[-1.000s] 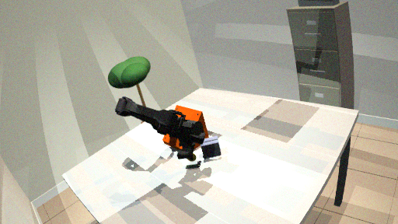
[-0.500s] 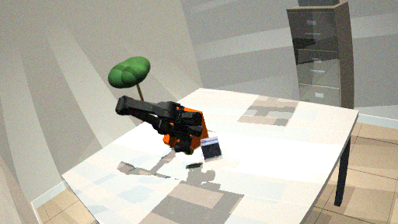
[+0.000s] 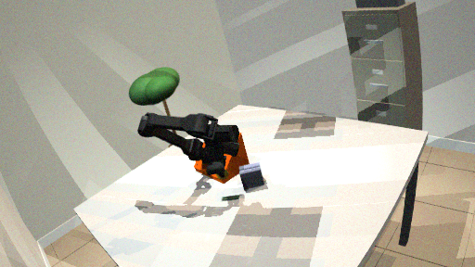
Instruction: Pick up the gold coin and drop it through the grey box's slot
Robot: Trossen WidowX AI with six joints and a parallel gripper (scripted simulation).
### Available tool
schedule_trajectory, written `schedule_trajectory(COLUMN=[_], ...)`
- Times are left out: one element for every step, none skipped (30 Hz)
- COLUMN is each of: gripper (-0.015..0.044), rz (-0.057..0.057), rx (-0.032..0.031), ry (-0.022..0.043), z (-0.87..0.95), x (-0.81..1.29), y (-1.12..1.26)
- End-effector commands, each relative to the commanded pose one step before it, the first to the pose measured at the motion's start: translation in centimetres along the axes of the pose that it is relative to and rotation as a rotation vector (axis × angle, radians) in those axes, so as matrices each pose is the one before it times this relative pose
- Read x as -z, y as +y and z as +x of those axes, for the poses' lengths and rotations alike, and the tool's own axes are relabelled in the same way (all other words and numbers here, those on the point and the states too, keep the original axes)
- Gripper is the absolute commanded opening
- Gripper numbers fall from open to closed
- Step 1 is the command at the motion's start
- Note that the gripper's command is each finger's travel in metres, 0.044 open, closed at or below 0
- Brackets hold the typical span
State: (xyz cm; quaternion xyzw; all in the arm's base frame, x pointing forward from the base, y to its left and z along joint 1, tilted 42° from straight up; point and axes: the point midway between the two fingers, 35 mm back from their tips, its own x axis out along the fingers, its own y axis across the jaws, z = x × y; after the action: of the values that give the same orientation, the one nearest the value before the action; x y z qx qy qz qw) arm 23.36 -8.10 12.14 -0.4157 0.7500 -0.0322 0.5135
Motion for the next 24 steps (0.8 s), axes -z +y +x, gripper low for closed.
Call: schedule_trajectory(gripper=[0.0000, 0.0000, 0.0000, 0.0000, 0.0000, 0.0000, 0.0000, 0.0000, 0.0000, 0.0000, 0.0000, 0.0000, 0.0000, 0.0000, 0.0000, 0.0000, 0.0000, 0.0000, 0.0000, 0.0000, 0.0000, 0.0000, 0.0000, 0.0000], rz=[-0.0549, 0.0000, 0.0000, 0.0000, -0.0001, -0.0001, -0.0001, -0.0001, -0.0001, -0.0001, -0.0001, -0.0001, -0.0001, -0.0010, -0.0010, -0.0010, -0.0010, -0.0010, -0.0010, -0.0010, -0.0010, -0.0010, -0.0010, 0.0003], rx=[-0.00130, 0.00000, 0.00000, -0.00006, -0.00019, -0.00031, -0.00036, -0.00036, -0.00035, -0.00034, -0.00033, -0.00032, -0.00030, -0.00051, -0.00049, -0.00048, -0.00047, -0.00046, -0.00045, -0.00044, -0.00043, -0.00042, -0.00041, -0.00009], ry=[-0.00279, 0.00000, 0.00000, -0.00012, -0.00037, -0.00060, -0.00070, -0.00067, -0.00064, -0.00061, -0.00058, -0.00055, -0.00052, -0.00075, -0.00071, -0.00068, -0.00064, -0.00061, -0.00058, -0.00055, -0.00052, -0.00049, -0.00046, -0.00010], z=[-0.145, 0.000, 0.000, -0.002, -0.005, -0.009, -0.010, -0.010, -0.009, -0.009, -0.008, -0.008, -0.007, -0.009, -0.008, -0.008, -0.007, -0.007, -0.006, -0.006, -0.005, -0.005, -0.004, -0.001], x=[-0.017, 0.000, 0.000, -0.040, -0.120, -0.199, -0.240, -0.240, -0.239, -0.238, -0.237, -0.236, -0.235, -0.235, -0.231, -0.230, -0.229, -0.228, -0.227, -0.226, -0.225, -0.223, -0.222, -0.221], y=[0.305, 0.000, 0.000, 0.016, 0.049, 0.084, 0.104, 0.106, 0.109, 0.111, 0.113, 0.116, 0.118, 0.129, 0.130, 0.132, 0.134, 0.136, 0.138, 0.140, 0.142, 0.144, 0.146, 0.138])
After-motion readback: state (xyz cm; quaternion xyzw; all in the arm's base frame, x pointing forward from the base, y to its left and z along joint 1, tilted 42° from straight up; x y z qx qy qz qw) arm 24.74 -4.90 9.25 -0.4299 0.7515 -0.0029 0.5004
